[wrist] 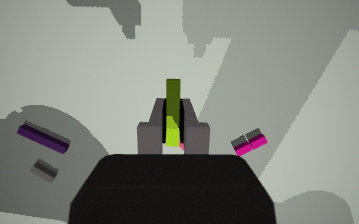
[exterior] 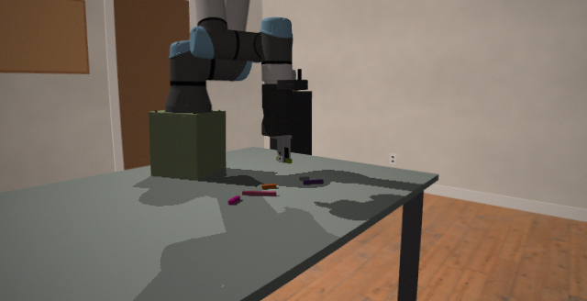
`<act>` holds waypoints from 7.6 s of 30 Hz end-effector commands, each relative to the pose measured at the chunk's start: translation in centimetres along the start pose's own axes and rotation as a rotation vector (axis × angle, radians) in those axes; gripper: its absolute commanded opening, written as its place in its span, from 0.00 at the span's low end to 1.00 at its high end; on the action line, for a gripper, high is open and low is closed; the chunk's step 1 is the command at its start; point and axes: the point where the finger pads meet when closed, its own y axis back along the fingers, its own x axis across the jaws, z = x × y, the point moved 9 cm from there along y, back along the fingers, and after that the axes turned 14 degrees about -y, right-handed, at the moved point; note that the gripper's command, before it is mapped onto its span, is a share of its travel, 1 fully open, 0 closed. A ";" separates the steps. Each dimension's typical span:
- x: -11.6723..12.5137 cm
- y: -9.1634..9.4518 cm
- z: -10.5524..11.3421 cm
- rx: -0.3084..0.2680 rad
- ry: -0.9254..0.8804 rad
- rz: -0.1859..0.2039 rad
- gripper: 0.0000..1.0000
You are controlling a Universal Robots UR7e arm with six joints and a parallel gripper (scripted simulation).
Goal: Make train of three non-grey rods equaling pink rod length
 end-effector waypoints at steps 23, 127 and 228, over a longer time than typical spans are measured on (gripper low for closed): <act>10.0 0.1 -0.1 0.001 -0.668 0.000 0.24; 15.2 -8.7 1.0 0.001 -1.043 -0.001 0.24; 15.2 -9.5 1.0 0.001 -1.043 -0.001 0.54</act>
